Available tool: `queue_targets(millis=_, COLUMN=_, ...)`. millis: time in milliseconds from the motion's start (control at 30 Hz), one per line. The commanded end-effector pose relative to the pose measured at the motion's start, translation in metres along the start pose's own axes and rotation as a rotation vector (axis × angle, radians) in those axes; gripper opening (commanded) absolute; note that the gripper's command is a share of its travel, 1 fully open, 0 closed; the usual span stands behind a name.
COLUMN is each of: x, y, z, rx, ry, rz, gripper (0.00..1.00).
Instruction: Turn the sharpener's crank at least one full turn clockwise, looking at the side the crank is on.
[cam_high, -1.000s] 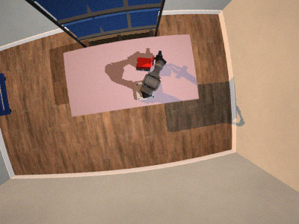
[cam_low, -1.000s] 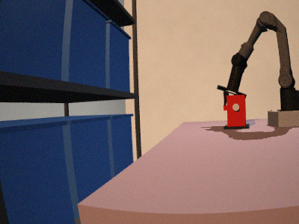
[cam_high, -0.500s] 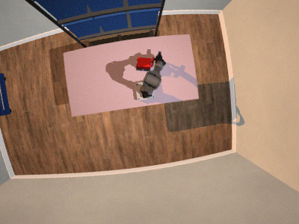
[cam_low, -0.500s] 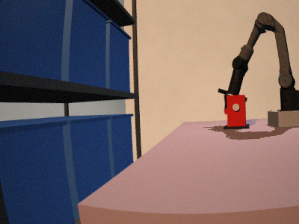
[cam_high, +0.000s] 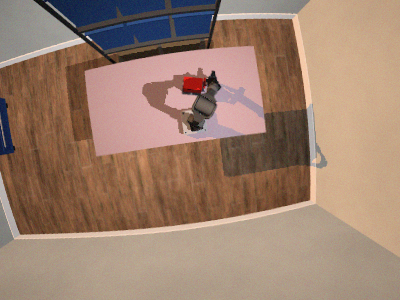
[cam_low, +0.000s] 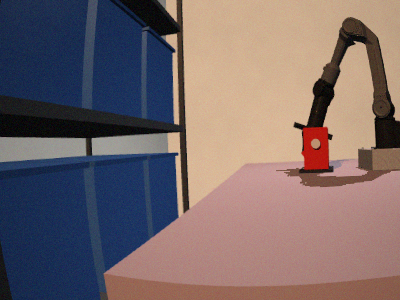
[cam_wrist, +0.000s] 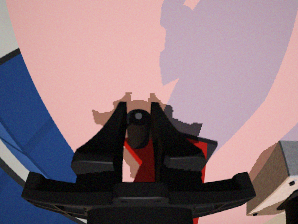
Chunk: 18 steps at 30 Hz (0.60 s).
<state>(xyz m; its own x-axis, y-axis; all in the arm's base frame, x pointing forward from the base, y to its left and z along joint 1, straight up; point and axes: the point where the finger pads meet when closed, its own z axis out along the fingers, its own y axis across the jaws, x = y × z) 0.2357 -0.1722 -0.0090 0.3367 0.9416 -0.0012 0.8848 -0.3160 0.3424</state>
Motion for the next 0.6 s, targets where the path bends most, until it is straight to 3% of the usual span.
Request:
queue_targets(millis=0, x=0.000, y=-0.003, z=0.002, rx=0.003, ry=0.002, rz=0.001, gripper=0.20)
queue_targets(millis=567, x=0.000, y=-0.017, z=0.008, rx=0.003, ry=0.001, rz=0.001, gripper=0.20)
